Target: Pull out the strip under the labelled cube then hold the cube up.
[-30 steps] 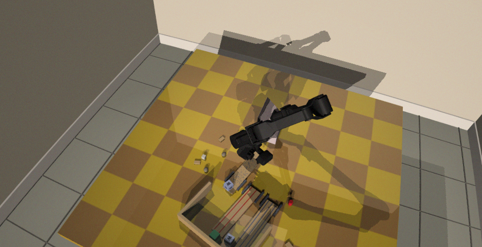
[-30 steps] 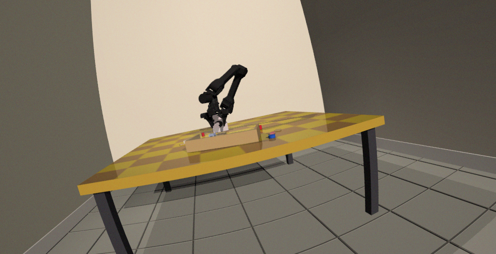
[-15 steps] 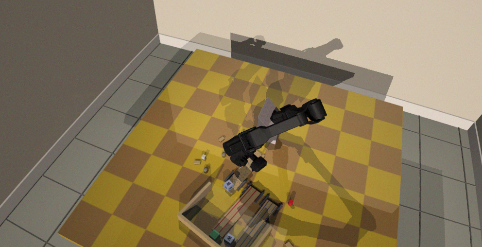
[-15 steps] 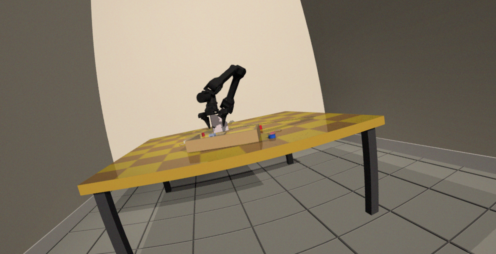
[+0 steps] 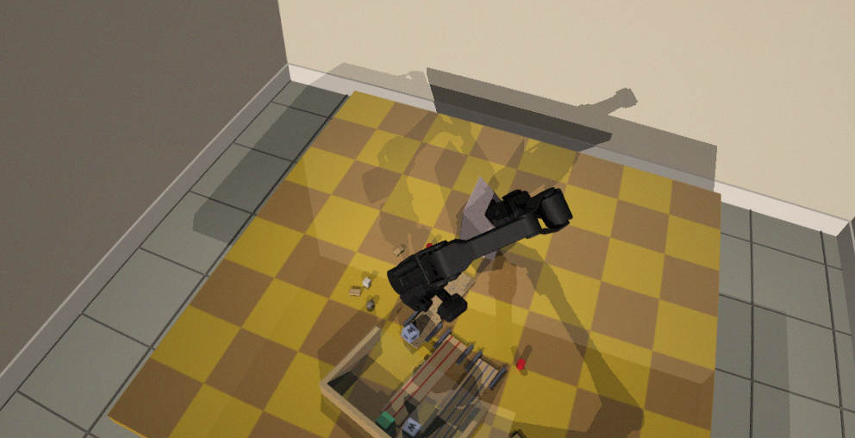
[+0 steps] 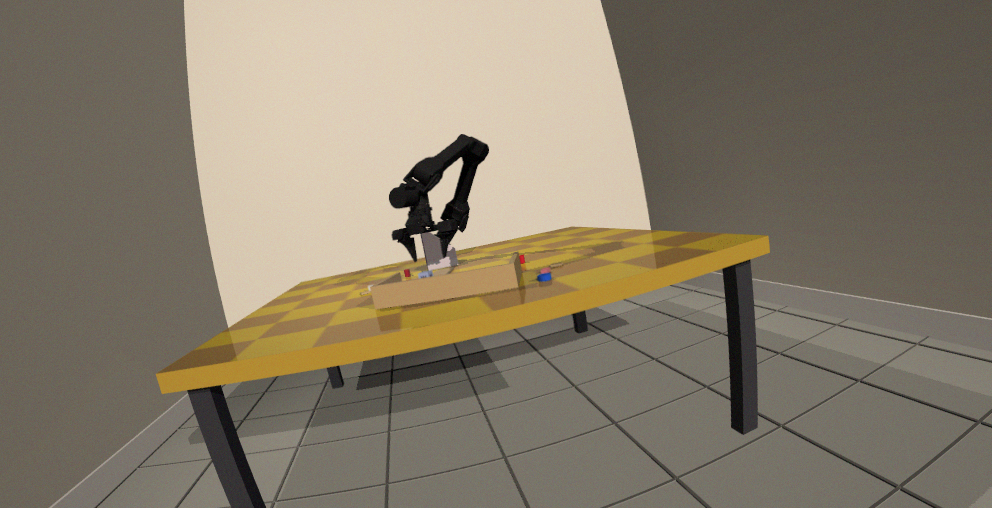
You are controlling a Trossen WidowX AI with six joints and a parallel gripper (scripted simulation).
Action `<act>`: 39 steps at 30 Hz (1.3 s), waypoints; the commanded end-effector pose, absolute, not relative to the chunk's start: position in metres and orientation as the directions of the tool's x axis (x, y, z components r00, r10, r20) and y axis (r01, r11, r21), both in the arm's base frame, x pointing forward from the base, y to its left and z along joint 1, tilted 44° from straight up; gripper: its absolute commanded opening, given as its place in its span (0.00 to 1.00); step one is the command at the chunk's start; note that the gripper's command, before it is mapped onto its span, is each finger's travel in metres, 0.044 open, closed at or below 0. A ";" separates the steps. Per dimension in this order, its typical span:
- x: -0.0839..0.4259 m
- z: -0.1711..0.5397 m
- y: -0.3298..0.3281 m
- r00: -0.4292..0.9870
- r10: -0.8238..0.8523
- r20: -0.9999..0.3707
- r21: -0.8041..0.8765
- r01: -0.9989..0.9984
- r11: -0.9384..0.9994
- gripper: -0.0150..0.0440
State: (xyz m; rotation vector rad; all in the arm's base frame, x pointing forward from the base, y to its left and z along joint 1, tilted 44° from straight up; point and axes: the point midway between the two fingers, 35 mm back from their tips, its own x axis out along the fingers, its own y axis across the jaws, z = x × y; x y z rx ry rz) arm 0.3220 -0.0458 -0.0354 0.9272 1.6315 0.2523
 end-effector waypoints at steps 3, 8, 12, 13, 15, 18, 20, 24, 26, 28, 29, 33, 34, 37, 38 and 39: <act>0.343 -0.037 -0.052 0.003 0.684 -0.729 0.618 0.431 0.657 1.00; 0.358 -0.039 -0.056 0.004 0.684 -0.730 0.618 0.431 0.657 1.00; 0.370 -0.040 -0.060 0.004 0.684 -0.730 0.619 0.430 0.658 1.00; 0.373 -0.041 -0.061 0.004 0.684 -0.730 0.619 0.430 0.658 1.00; 0.379 -0.041 -0.063 0.004 0.684 -0.730 0.619 0.430 0.658 1.00; 0.388 -0.042 -0.065 0.005 0.684 -0.730 0.619 0.430 0.658 1.00; 0.391 -0.043 -0.066 0.005 0.684 -0.730 0.619 0.429 0.658 1.00; 0.391 -0.045 -0.063 0.005 0.683 -0.730 0.619 0.429 0.658 0.82; 0.392 -0.048 -0.061 0.005 0.683 -0.730 0.619 0.429 0.658 0.73; 0.392 -0.050 -0.059 0.005 0.683 -0.730 0.619 0.429 0.658 0.68; 0.392 -0.051 -0.058 0.005 0.683 -0.730 0.619 0.429 0.658 0.68; 0.392 -0.056 -0.053 0.005 0.684 -0.730 0.619 0.429 0.658 0.68; 0.392 -0.057 -0.052 0.005 0.684 -0.730 0.619 0.429 0.658 0.68; 0.392 -0.061 -0.049 0.005 0.684 -0.730 0.619 0.429 0.658 0.68; 0.392 -0.062 -0.048 0.005 0.684 -0.730 0.619 0.429 0.658 0.68; 0.392 -0.063 -0.047 0.005 0.684 -0.730 0.619 0.429 0.657 0.68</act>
